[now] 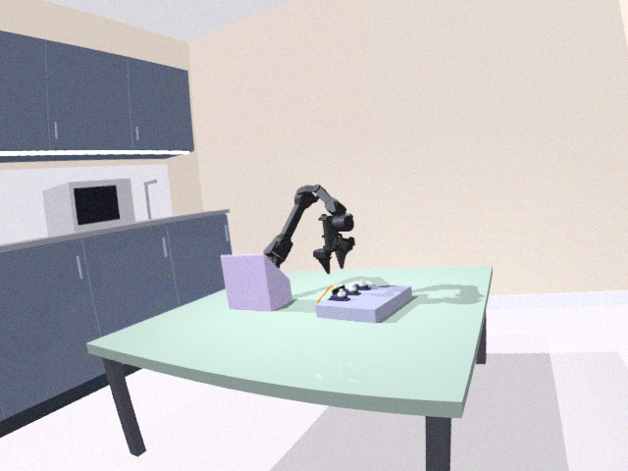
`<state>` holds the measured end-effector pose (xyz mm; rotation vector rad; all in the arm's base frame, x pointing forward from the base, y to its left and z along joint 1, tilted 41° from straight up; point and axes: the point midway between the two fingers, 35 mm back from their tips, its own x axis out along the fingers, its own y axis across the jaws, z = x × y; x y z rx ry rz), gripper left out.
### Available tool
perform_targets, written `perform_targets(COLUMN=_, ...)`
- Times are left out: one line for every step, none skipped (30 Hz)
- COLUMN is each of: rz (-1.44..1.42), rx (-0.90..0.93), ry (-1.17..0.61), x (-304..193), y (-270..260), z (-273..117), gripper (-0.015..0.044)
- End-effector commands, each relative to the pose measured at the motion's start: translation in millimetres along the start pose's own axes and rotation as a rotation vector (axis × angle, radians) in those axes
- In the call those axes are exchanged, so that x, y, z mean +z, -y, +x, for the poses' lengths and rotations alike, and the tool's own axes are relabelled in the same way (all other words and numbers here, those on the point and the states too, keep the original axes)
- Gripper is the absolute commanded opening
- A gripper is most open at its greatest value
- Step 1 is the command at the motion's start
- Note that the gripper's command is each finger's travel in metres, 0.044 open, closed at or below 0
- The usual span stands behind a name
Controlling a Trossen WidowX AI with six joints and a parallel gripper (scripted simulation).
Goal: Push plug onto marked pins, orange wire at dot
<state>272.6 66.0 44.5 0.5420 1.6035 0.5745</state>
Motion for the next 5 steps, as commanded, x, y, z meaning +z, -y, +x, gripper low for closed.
perform_targets(rz=-0.005, rx=-0.006, ry=0.0, x=0.4, y=0.5, z=-0.7, gripper=0.044)
perform_targets(rz=-0.005, rx=-0.006, ry=0.0, x=0.4, y=0.5, z=-0.7, gripper=0.044)
perform_targets(rz=-0.005, rx=-0.006, ry=0.0, x=0.4, y=0.5, z=-0.7, gripper=0.044)
perform_targets(rz=-0.005, rx=-0.006, ry=0.0, x=0.4, y=0.5, z=-0.7, gripper=0.044)
perform_targets(rz=-0.005, rx=-0.006, ry=0.0, x=0.4, y=0.5, z=-0.7, gripper=0.044)
